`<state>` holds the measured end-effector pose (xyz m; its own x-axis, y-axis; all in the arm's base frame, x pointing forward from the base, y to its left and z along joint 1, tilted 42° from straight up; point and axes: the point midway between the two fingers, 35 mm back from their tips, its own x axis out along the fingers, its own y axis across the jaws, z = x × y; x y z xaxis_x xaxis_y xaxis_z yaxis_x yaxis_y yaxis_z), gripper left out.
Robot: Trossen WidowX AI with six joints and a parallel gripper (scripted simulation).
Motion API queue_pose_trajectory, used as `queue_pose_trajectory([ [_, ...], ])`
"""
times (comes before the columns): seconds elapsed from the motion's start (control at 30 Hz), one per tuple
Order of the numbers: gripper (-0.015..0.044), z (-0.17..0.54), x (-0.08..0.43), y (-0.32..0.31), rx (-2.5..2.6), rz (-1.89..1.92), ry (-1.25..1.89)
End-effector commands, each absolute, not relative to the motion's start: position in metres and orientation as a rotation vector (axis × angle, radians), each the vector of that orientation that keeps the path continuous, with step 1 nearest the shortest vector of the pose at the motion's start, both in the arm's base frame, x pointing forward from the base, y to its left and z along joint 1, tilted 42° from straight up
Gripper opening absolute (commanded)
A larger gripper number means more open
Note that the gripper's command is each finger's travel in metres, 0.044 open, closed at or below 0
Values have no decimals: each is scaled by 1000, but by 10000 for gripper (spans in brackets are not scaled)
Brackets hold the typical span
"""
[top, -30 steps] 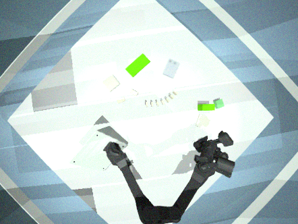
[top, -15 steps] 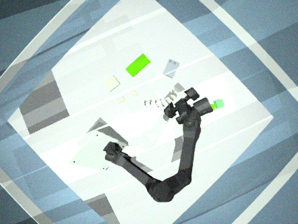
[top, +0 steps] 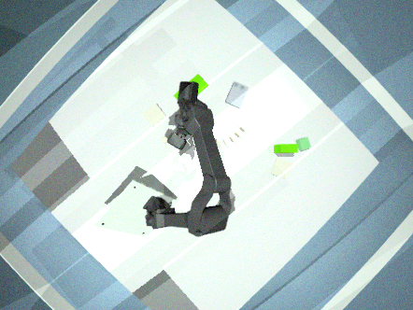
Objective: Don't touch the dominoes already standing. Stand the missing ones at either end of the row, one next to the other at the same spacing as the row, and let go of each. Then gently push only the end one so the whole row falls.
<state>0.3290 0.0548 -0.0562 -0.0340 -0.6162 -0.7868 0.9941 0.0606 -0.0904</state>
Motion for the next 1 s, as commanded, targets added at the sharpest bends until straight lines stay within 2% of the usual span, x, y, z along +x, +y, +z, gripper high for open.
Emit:
queue_pose_trajectory([
  [0.0,440,-60,319,61,568,-1457,754],
  [0.17,440,-66,319,56,568,-1457,754],
  [0.37,440,-108,317,18,567,-1457,752],
  [0.97,440,-121,318,7,566,-1458,751],
])
